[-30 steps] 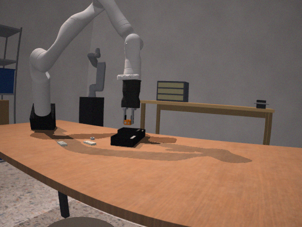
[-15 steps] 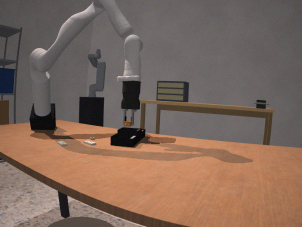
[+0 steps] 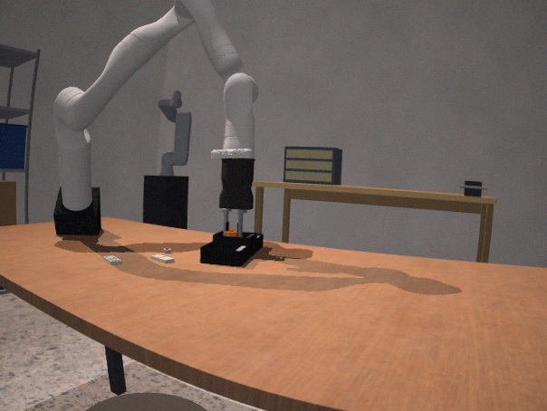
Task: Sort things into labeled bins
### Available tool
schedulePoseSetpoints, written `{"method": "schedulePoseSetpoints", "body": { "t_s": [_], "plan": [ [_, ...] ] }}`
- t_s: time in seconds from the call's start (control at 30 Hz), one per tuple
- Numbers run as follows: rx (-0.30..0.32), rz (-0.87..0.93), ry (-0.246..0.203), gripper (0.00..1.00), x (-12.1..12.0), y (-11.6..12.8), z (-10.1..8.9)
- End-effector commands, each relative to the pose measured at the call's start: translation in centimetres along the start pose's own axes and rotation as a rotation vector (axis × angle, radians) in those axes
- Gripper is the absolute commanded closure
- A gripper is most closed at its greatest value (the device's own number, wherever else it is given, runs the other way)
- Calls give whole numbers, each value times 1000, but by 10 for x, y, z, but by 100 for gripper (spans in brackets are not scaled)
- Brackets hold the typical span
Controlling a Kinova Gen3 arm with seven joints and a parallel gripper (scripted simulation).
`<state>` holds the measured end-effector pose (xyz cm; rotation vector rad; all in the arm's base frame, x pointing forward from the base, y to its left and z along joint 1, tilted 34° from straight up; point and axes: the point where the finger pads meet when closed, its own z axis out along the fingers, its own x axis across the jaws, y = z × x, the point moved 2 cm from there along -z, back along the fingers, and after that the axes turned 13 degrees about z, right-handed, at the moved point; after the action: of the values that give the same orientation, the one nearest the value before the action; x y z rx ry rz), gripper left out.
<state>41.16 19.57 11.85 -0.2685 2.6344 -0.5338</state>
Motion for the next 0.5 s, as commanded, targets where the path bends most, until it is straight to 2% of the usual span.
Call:
{"method": "schedulePoseSetpoints", "body": {
  "t_s": [0.0, 0.27, 0.47],
  "plan": [
    [1, 6, 3, 50, 0, -2, 8],
    [1, 6, 3, 50, 0, -3, 21],
    [2, 9, 3, 50, 0, -3, 19]
  ]
}}
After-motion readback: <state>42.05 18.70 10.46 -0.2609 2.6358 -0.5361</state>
